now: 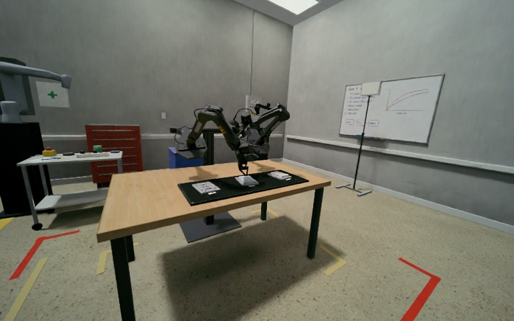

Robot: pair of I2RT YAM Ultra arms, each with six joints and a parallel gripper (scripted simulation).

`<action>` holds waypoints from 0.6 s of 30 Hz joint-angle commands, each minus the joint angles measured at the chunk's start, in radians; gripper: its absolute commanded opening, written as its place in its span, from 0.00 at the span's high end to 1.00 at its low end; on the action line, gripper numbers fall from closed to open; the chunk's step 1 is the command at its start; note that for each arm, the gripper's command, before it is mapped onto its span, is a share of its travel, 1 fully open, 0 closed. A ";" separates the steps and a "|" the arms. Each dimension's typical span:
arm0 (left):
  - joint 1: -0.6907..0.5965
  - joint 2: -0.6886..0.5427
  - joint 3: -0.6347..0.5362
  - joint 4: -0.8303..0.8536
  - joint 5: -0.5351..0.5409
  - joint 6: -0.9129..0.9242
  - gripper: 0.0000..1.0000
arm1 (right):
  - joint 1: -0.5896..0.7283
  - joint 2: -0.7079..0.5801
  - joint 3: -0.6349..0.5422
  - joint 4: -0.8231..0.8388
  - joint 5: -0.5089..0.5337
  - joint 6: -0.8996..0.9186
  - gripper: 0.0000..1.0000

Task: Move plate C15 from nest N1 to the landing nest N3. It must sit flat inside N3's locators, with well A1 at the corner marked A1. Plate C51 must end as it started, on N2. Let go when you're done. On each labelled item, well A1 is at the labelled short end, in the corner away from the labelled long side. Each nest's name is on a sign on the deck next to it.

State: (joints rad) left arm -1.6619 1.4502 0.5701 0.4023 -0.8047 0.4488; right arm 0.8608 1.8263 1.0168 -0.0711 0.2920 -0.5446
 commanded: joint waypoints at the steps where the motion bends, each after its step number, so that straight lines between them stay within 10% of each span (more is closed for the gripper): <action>1: -0.005 0.005 -0.002 0.015 0.015 0.010 0.00 | -0.015 -0.045 -0.059 0.085 -0.074 -0.227 0.00; 18: -0.005 0.005 -0.002 0.015 0.015 0.010 0.00 | -0.093 -0.141 -0.220 0.261 -0.225 -0.678 0.00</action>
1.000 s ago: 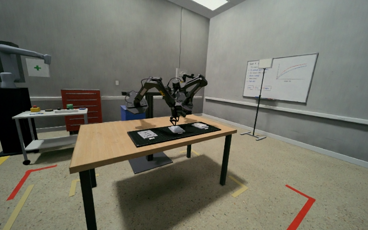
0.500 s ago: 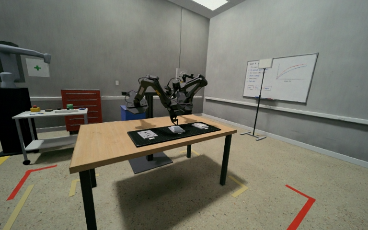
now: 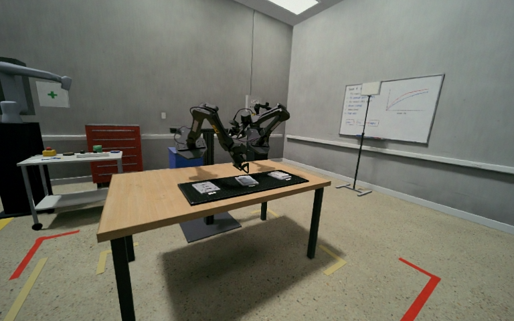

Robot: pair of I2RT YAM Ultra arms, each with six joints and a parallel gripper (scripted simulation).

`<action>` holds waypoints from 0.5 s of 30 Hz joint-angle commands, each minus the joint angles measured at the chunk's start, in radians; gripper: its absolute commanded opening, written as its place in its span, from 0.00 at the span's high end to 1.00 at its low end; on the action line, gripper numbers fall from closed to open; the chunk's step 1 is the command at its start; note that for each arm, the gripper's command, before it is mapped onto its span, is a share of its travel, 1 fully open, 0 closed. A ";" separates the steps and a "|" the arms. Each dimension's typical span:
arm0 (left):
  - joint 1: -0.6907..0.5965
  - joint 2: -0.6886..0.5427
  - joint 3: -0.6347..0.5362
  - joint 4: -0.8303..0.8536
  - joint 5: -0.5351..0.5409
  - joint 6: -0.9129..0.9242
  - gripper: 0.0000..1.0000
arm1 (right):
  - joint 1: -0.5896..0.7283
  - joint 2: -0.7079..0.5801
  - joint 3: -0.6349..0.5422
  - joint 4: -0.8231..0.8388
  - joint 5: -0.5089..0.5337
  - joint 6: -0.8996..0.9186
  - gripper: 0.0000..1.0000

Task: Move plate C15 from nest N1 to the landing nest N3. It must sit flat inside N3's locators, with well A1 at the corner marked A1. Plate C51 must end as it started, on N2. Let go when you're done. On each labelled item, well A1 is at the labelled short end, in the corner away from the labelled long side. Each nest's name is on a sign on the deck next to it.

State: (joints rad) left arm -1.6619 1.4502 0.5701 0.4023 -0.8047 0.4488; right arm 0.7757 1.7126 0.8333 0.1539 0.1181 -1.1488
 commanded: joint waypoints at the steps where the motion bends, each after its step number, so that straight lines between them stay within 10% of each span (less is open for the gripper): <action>1: -0.005 0.005 -0.002 0.015 0.015 0.010 0.00 | -0.010 -0.027 -0.039 0.024 -0.045 -0.071 0.00; 15: -0.005 0.005 -0.002 0.015 0.015 0.010 0.00 | -0.006 -0.018 -0.029 0.026 -0.049 -0.070 0.00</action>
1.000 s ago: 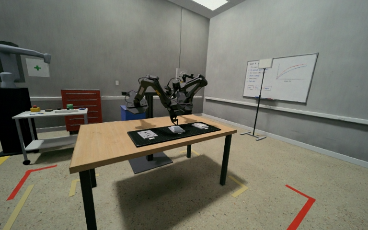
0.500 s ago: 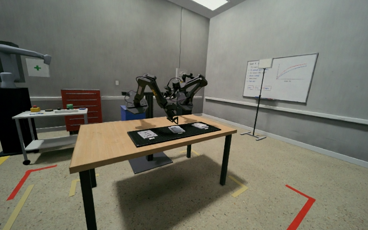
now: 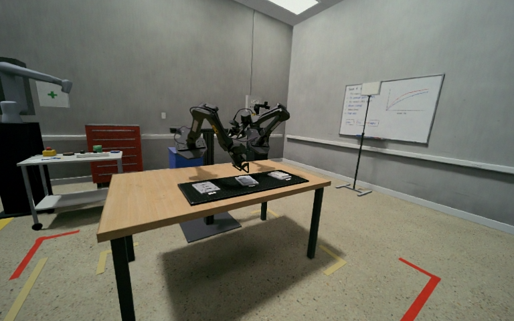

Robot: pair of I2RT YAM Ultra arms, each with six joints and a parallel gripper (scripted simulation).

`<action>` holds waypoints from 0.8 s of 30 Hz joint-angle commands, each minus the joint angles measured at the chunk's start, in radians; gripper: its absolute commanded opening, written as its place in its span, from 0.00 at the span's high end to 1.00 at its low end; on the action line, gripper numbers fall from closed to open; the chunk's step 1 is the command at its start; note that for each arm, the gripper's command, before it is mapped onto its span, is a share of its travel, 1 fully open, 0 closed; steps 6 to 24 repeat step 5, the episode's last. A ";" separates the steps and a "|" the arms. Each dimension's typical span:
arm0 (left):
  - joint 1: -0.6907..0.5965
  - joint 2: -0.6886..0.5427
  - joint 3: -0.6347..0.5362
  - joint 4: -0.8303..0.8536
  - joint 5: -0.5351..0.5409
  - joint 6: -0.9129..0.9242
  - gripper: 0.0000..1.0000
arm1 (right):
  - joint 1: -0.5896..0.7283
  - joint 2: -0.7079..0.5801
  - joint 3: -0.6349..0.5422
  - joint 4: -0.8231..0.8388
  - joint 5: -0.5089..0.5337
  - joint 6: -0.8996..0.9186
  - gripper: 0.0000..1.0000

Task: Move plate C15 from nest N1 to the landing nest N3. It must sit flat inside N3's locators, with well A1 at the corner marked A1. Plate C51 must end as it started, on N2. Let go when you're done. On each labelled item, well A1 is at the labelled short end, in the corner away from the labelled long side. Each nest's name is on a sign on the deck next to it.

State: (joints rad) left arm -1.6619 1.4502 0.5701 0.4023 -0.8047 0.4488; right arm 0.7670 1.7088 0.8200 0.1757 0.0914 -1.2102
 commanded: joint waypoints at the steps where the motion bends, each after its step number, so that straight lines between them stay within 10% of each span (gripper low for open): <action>1: -0.005 0.005 -0.002 0.015 0.015 0.010 0.00 | 0.003 -0.015 -0.016 0.004 -0.022 -0.009 0.00; 24: -0.005 0.005 -0.002 0.015 0.015 0.010 0.00 | 0.003 -0.015 -0.016 0.004 -0.022 -0.009 0.00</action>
